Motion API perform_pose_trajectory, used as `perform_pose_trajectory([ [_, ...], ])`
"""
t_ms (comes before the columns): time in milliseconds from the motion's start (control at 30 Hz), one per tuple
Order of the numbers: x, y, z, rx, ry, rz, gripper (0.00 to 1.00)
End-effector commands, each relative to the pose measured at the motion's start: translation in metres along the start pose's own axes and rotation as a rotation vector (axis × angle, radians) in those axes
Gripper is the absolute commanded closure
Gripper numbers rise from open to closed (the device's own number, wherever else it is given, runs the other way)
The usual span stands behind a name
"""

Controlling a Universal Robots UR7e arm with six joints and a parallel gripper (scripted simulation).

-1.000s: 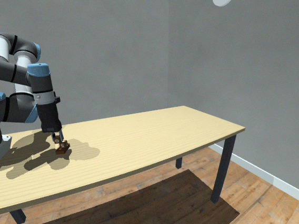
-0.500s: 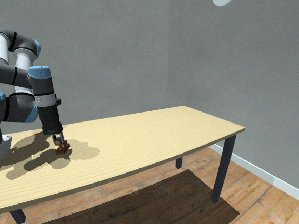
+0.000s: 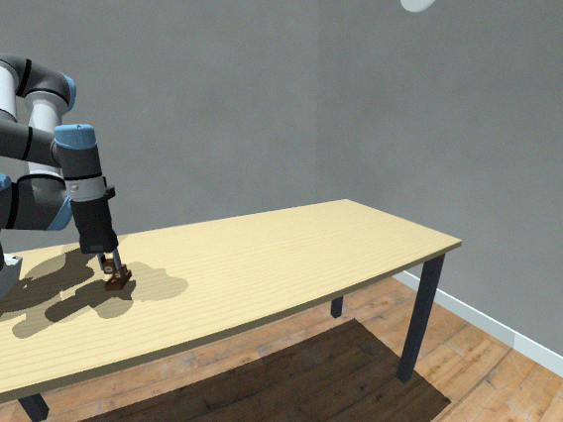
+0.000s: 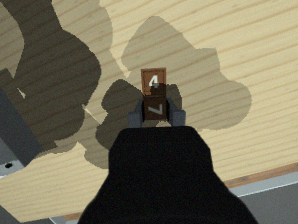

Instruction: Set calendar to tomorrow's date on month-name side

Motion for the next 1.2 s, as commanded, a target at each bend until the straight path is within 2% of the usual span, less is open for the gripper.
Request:
perform_pose_trajectory([
  [0,0.000,0.000,0.000,0.001,0.000,0.000,0.43],
  [600,0.000,0.001,0.000,0.001,0.000,0.000,0.43],
  [1167,0.000,0.011,0.000,0.001,0.000,0.000,0.43],
])
Point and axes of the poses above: the point where the finger pads meet when closed, its own y axis out along the fingers, its own z axis across the jaws, x = y × z, the point moved 8 cm from there along -y, back along the fingers, and after that the axes turned 3 degrees about y, right-handed, at the moved point
